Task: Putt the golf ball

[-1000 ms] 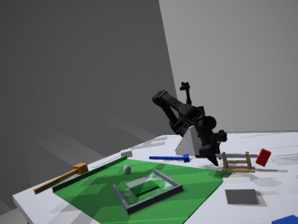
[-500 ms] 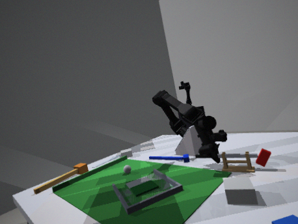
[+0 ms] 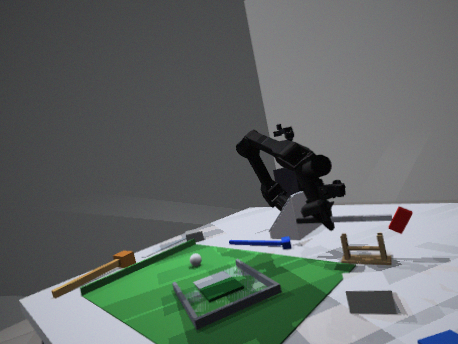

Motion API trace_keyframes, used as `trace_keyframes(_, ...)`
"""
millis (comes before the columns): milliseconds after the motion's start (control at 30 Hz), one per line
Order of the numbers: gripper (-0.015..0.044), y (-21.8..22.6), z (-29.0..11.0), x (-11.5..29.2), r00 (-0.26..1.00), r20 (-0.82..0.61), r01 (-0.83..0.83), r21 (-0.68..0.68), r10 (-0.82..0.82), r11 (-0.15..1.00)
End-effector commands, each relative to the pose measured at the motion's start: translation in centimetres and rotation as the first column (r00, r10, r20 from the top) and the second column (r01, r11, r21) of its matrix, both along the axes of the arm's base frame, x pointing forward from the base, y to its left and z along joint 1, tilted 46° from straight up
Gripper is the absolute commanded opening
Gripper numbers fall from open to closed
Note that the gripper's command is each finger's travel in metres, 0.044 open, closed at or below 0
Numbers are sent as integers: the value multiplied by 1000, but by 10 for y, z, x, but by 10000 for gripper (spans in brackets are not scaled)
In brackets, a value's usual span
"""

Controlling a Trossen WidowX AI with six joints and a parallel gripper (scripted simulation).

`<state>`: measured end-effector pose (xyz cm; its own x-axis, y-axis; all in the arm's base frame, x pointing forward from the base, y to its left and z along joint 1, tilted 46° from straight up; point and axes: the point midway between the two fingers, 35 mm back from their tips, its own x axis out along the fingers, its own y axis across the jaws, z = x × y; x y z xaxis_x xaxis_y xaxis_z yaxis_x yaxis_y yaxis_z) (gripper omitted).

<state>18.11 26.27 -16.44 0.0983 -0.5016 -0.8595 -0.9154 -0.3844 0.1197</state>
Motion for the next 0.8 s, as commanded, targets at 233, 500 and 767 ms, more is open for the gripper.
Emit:
trace_keyframes(233, 0, 20, 31, -1, 999, 33, 32, 21, -33, 999)
trace_keyframes(500, 0, 0, 76, 30, 952, 178, 240, 66, -248, 969)
trace_keyframes(767, 0, -26, 120, 56, 839, 308, 427, 140, -449, 893)
